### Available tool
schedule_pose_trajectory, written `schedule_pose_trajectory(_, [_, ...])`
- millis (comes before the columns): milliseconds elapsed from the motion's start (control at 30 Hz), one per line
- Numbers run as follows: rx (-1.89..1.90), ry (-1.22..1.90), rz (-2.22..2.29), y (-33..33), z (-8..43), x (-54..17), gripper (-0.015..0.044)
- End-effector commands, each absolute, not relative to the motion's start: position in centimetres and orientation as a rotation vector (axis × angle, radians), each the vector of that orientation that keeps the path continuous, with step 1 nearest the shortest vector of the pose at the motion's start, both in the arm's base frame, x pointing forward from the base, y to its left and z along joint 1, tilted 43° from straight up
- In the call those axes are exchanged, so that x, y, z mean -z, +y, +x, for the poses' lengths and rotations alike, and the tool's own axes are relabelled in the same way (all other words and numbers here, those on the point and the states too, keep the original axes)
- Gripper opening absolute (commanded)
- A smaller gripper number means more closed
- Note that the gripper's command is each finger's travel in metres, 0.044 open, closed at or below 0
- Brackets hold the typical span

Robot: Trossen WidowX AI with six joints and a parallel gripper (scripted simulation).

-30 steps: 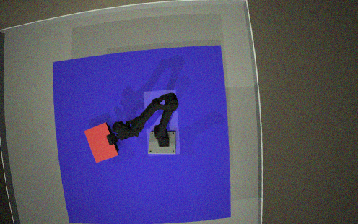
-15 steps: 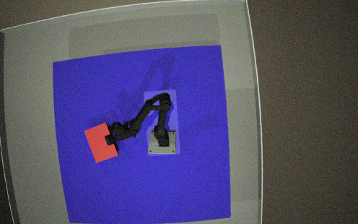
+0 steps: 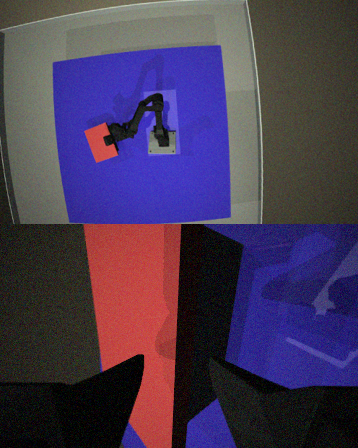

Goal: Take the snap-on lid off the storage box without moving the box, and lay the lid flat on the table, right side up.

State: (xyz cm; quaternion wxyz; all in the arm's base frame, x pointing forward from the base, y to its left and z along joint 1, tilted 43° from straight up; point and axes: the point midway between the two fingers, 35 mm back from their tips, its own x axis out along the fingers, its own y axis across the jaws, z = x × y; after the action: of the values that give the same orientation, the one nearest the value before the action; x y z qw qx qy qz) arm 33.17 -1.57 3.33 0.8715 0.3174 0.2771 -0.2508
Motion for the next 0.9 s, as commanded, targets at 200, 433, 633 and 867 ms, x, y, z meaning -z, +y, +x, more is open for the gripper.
schedule_pose_trajectory(200, [0.519, 0.579, 0.659, -1.77, 33.69, -2.86, 0.0169])
schedule_pose_trajectory(433, [0.519, 0.579, 0.659, -1.77, 33.69, -2.86, 0.0122])
schedule_pose_trajectory(633, [0.519, 0.579, 0.659, -1.77, 33.69, -2.86, 0.0043])
schedule_pose_trajectory(867, [0.516, 0.578, 0.665, -1.65, 33.74, -2.97, 0.0000])
